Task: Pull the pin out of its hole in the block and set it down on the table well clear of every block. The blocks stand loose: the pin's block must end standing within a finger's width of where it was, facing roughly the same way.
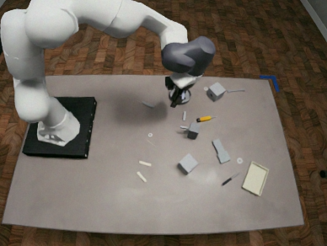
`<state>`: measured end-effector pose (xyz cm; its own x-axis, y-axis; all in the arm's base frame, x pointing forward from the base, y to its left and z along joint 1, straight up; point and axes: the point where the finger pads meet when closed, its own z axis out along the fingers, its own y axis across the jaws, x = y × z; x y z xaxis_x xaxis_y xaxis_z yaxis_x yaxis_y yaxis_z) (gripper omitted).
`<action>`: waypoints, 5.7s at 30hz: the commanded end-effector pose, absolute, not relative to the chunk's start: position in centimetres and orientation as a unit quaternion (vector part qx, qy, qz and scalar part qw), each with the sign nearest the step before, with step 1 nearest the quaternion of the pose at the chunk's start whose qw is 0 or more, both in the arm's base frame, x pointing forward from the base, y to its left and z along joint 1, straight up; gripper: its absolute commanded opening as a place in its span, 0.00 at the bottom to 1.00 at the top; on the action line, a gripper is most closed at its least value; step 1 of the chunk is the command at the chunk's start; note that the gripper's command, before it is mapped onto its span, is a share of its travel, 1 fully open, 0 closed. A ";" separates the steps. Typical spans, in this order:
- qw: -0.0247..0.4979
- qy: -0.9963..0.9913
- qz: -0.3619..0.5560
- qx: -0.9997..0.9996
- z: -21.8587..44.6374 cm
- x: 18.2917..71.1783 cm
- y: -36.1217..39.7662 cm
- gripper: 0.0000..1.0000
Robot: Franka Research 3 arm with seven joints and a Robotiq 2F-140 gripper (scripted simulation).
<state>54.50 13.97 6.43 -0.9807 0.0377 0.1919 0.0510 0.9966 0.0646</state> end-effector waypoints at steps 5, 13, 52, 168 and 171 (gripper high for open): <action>0.092 -0.995 -0.036 -0.012 7.0 54.7 14.3 0.31; 0.088 -0.995 -0.036 -0.010 7.4 54.8 14.4 0.31; 0.076 -0.996 -0.036 -0.001 8.6 55.5 14.9 0.31; 0.024 -0.997 -0.020 -0.075 8.8 57.9 7.9 0.31; 0.024 -0.997 -0.020 -0.075 8.8 57.9 7.9 0.31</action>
